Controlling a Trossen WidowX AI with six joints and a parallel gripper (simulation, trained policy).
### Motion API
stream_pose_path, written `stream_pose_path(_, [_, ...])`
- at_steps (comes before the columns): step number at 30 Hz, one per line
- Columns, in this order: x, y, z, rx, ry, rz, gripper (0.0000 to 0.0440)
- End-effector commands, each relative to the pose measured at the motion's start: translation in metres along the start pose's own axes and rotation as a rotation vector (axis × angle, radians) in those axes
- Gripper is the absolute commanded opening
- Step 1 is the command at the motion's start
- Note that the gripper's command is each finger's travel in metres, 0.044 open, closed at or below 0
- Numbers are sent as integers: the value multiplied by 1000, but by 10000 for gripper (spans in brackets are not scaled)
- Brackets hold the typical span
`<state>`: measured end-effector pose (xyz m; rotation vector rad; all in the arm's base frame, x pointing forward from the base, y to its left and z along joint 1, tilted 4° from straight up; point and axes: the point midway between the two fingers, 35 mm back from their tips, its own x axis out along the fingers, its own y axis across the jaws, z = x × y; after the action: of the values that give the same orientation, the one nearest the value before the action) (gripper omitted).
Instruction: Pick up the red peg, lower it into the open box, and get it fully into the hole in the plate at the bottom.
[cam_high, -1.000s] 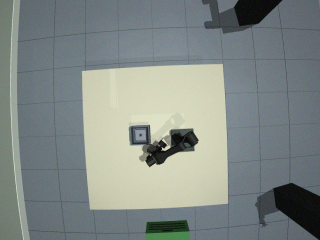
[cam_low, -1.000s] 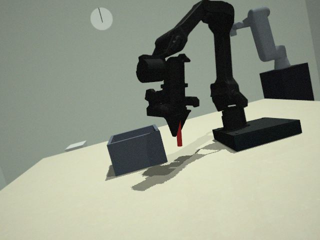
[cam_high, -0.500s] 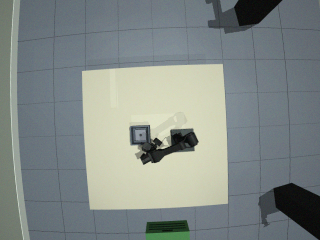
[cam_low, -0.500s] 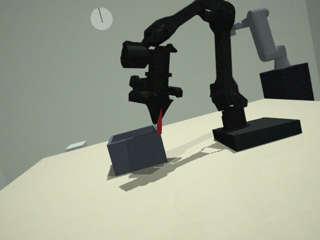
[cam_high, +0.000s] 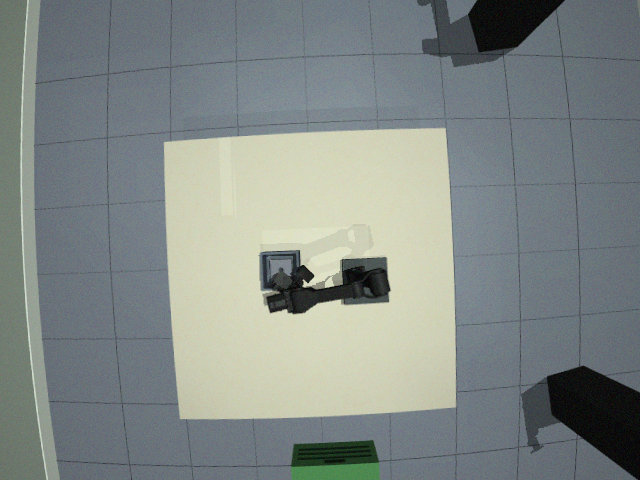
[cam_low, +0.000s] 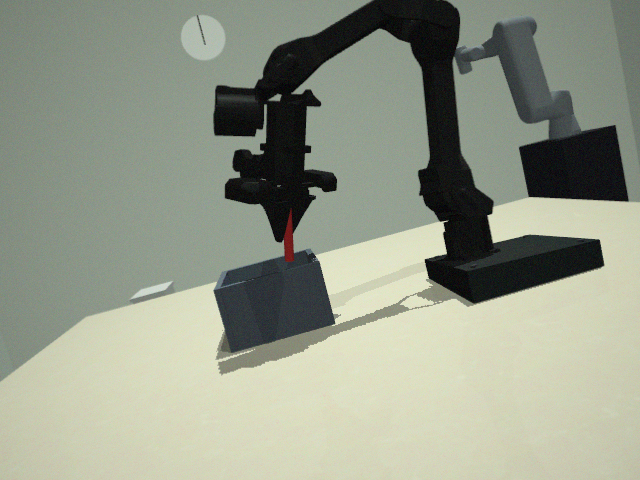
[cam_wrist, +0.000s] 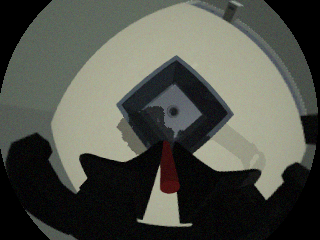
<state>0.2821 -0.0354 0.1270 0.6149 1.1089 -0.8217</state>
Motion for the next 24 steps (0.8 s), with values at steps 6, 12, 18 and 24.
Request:
stream_pose_path(6, [15, -3, 27, 48, 13, -3, 1])
stream_pose_path(12, [29, -6, 41, 77, 31, -8, 3])
stream_pose_path(18, [47, -7, 47, 94, 56, -15, 2])
stream_pose_path(24, [67, -9, 47, 84, 87, -34, 51])
